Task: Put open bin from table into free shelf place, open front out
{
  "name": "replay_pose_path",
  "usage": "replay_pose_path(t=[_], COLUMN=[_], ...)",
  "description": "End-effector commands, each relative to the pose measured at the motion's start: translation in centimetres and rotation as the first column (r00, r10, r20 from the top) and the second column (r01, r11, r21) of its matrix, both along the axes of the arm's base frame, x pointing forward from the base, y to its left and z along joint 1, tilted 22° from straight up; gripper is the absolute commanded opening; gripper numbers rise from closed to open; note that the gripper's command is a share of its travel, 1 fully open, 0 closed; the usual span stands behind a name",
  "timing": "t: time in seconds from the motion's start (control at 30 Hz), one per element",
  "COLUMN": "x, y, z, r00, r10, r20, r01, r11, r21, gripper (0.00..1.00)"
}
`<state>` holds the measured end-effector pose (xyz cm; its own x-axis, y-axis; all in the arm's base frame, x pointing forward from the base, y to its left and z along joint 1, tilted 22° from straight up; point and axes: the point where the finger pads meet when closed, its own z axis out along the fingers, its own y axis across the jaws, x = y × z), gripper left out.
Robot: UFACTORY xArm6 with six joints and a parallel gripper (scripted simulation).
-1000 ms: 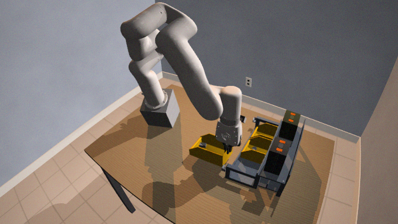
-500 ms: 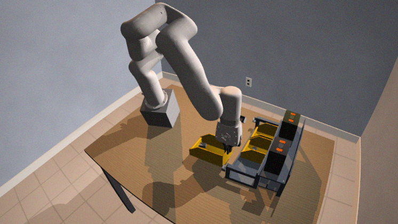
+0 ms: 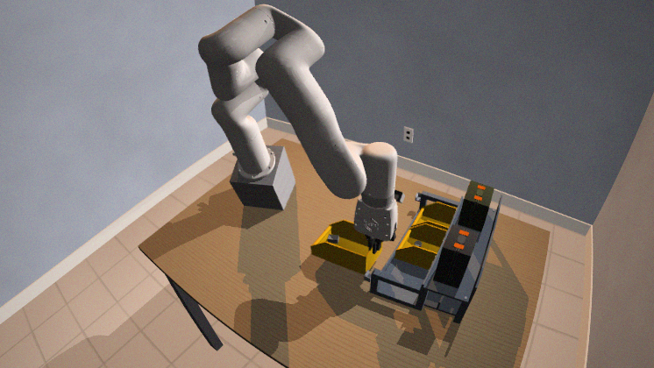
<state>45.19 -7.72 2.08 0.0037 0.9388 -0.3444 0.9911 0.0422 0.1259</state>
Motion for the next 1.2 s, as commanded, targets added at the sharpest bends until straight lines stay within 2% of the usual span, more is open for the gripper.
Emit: replay_pose_path(t=[0.0,0.53,0.7,1.17], x=[0.1,0.1,1.1,1.5], y=[0.0,0.0,0.1,0.1], z=[0.1,0.1,0.2,0.3], r00=[1.0,1.0,1.0,1.0], r10=[0.001,0.001,0.001,0.001], r20=[0.004,0.004,0.004,0.004], r01=[-0.001,-0.001,-0.001,-0.001], r11=[1.0,1.0,1.0,1.0], r21=[0.0,0.0,0.0,0.0], gripper=[0.0,0.0,0.0,0.0])
